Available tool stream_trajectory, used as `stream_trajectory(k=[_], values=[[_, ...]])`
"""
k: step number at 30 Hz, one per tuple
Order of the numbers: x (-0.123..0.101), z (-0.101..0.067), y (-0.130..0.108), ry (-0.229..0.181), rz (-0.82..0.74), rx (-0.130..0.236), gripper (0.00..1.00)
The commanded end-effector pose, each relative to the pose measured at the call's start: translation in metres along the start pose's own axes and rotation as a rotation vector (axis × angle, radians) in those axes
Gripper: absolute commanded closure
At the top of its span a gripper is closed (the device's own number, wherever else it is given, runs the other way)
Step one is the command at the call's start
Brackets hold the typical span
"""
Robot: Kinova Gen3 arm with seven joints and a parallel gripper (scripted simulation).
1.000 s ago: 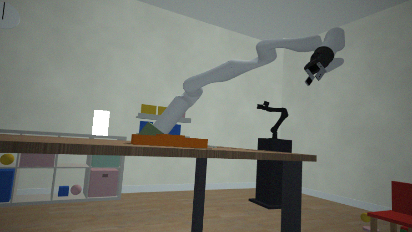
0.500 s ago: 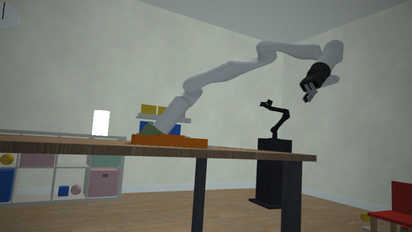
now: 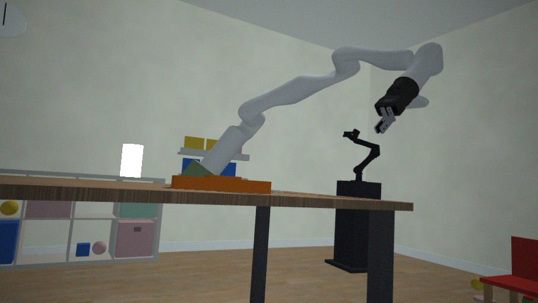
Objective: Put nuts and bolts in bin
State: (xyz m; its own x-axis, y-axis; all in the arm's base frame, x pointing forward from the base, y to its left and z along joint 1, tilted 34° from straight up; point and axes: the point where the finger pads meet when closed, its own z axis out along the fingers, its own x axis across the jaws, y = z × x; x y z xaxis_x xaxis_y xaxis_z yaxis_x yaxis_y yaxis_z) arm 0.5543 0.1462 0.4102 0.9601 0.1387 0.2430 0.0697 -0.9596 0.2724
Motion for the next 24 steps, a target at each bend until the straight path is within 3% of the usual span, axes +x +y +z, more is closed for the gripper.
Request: stream_trajectory(k=[1, 8, 14, 17, 18, 21, 22, 24], values=[[-0.004, 0.008, 0.015, -0.023, -0.028, 0.013, 0.69], [-0.017, 0.026, 0.030, -0.056, -0.104, 0.043, 0.69], [-0.036, 0.048, 0.049, -0.096, -0.218, 0.097, 0.69], [-0.036, 0.048, 0.049, -0.096, -0.218, 0.097, 0.69], [-0.041, 0.053, 0.053, -0.108, -0.261, 0.121, 0.69], [-0.046, 0.058, 0.057, -0.112, -0.273, 0.128, 0.69], [-0.052, 0.062, 0.062, -0.122, -0.315, 0.153, 0.69], [-0.057, 0.067, 0.066, -0.124, -0.327, 0.160, 0.69]])
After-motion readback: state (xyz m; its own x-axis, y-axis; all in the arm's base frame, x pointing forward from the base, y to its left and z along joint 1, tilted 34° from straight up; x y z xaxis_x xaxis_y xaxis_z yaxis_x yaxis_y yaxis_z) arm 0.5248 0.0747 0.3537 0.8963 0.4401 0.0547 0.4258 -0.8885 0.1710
